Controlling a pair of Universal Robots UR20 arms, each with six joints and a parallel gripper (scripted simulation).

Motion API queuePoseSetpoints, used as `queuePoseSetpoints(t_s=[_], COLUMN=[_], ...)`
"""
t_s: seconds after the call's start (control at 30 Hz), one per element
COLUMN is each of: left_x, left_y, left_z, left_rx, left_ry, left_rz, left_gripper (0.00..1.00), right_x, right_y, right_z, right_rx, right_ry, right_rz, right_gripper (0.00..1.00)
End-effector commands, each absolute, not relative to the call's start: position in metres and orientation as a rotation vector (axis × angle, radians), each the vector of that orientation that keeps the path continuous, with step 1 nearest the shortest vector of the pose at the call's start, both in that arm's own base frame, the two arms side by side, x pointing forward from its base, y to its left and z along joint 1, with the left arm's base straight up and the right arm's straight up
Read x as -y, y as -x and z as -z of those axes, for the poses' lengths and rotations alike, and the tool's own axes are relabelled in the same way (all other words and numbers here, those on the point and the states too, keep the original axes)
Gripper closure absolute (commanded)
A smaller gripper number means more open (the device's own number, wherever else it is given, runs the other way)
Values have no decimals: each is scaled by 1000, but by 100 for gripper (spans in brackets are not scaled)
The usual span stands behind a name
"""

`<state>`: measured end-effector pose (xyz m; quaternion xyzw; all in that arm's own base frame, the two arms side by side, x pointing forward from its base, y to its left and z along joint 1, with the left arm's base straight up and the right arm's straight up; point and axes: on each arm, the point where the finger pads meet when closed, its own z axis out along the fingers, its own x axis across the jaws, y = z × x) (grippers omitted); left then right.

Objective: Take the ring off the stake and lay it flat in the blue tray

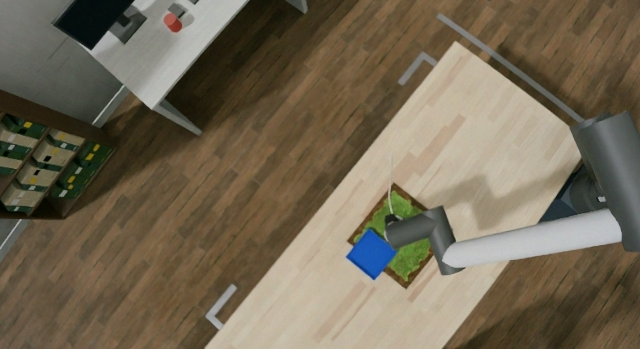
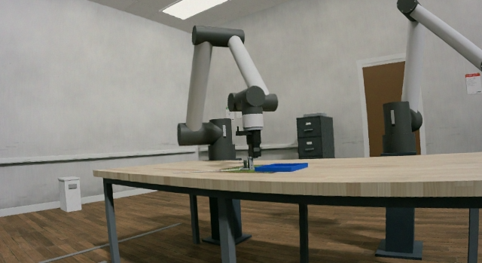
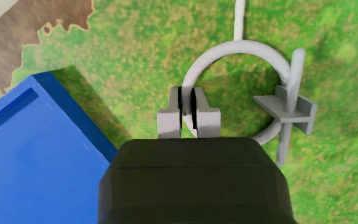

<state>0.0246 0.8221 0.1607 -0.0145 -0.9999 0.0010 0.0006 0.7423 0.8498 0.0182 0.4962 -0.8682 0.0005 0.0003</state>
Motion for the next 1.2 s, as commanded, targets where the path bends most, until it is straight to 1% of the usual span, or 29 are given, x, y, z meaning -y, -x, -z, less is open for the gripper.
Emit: queuePoseSetpoints(t_s=[0.0,0.43,0.8,1.0,1.17], left_x=[-825,-825,-825,-825,-825], left_y=[-24,-24,-24,-24,-24], left_z=[-162,-162,-162,-162,-162], left_rx=[3141,3141,3141,3141,3141], left_ry=[46,46,46,46,46], left_rz=[0,0,0,0,0], left_gripper=[0,0,0,0,0], right_x=[-844,-850,-851,-849,-849], right_y=[-740,-743,-744,-743,-736], right_z=[-23,-30,-48,-46,-38], right_rx=[2729,2731,2735,2733,2726], right_ry=[-1561,-1562,-1564,-1563,-1562], right_rz=[1,3,4,2,-6], right_gripper=[100,100,100,100,100])
